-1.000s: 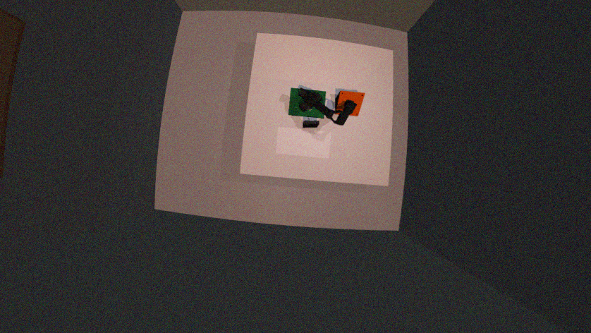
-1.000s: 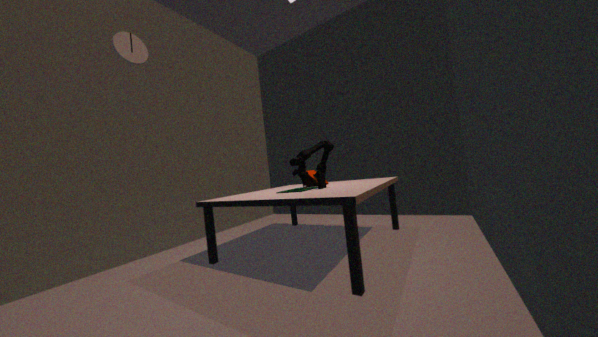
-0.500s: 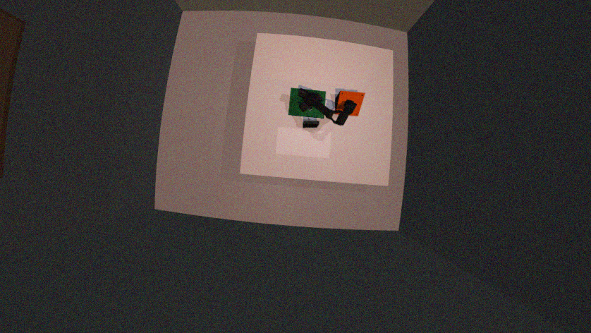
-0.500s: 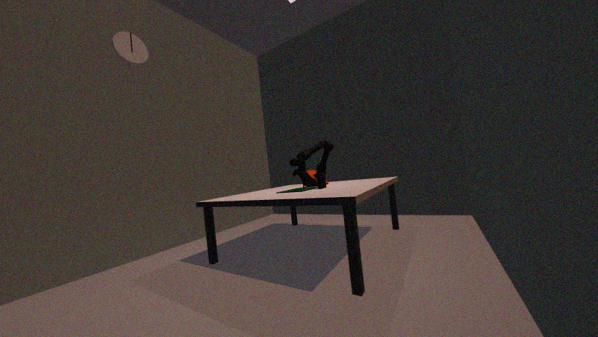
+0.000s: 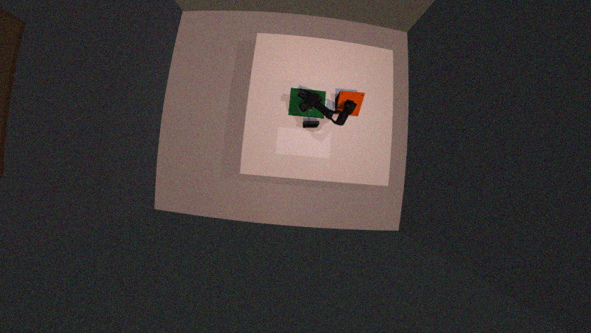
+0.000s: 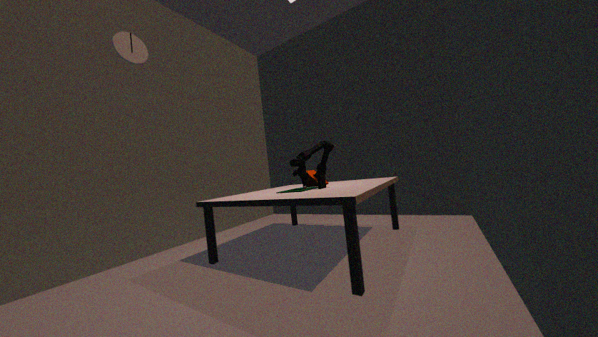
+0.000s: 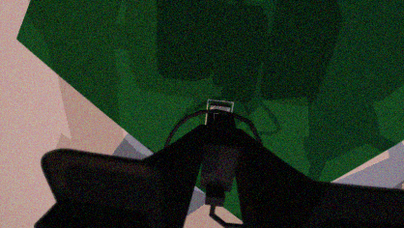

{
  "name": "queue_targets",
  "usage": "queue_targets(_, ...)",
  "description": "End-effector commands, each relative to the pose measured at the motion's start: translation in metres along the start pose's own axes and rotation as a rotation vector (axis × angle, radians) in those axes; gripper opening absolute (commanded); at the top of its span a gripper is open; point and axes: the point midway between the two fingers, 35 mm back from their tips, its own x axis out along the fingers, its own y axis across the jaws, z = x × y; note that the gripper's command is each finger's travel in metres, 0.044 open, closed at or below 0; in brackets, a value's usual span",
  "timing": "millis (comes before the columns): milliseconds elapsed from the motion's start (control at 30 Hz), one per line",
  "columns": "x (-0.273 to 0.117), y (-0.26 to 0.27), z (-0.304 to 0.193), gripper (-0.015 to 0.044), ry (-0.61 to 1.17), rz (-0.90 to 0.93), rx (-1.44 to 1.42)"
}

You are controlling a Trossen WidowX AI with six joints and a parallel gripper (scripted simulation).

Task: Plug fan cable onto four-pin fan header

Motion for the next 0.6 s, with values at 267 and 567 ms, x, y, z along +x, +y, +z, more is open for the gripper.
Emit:
queue_targets(267, 0.0026, 0.0003, -0.0002, 0.0, 0.002, 0.003, 0.003)
queue_targets(567, 0.0087, 0.0004, -0.0003, 0.0, 0.002, 0.003, 0.002)
